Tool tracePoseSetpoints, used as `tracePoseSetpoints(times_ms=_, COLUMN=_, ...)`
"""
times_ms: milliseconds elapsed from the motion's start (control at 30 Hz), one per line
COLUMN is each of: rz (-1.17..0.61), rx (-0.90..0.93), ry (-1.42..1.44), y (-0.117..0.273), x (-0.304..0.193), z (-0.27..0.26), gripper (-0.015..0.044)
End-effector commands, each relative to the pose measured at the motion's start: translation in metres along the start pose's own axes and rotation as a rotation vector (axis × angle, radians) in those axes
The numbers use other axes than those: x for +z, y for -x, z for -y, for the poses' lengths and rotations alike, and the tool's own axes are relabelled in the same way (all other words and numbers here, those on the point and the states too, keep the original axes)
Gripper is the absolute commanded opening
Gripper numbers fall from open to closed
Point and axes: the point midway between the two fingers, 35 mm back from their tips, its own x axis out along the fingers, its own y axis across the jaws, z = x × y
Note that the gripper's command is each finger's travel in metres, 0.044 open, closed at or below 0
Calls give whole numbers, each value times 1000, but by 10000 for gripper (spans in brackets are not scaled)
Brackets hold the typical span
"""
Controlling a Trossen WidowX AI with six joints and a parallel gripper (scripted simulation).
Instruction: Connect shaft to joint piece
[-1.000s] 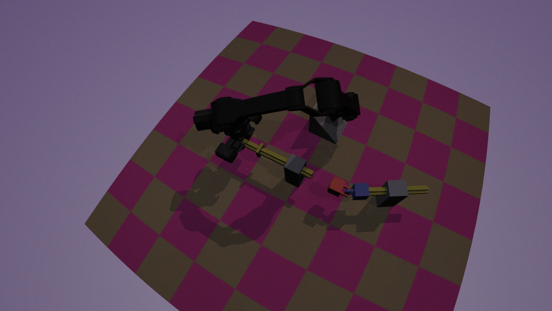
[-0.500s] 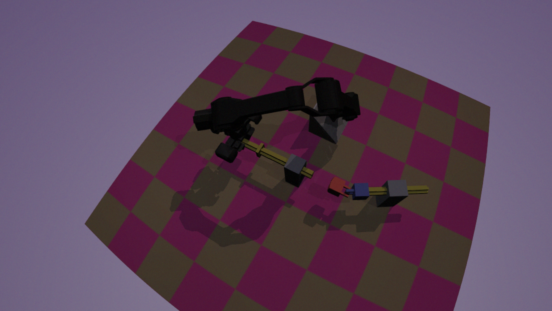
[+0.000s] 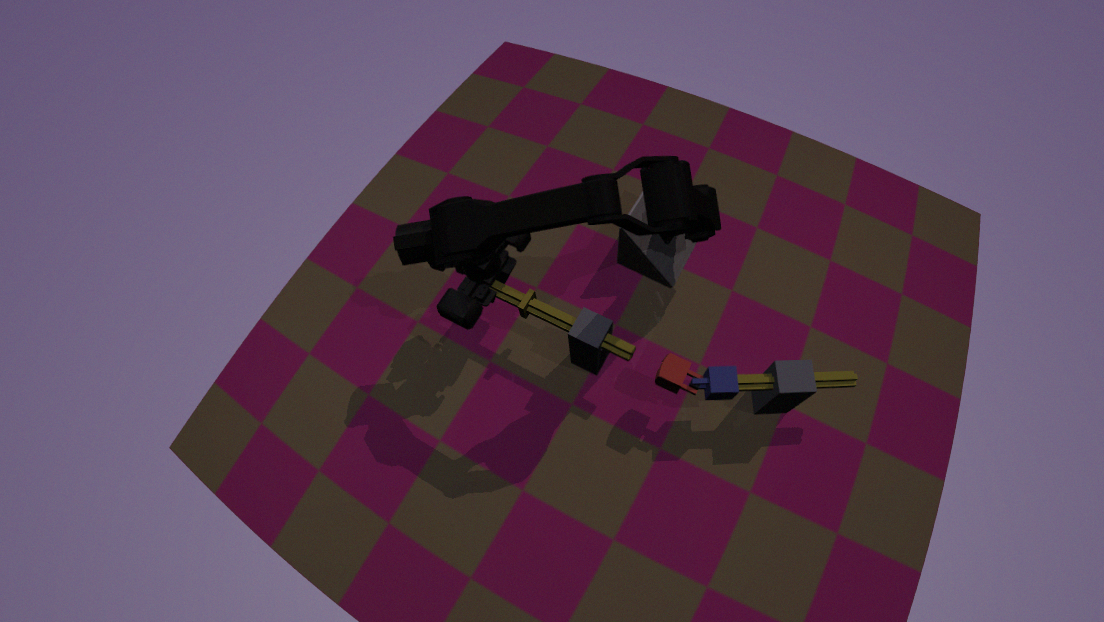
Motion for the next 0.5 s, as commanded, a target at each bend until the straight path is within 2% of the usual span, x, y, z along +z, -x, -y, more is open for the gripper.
tracePoseSetpoints(times_ms=0, rz=-3, rx=3, ry=-6, y=-1, x=-7, z=0, gripper=0)
tracePoseSetpoints(times_ms=467, rz=-5, rx=4, ry=-6, y=-1, x=-28, z=0, gripper=0)
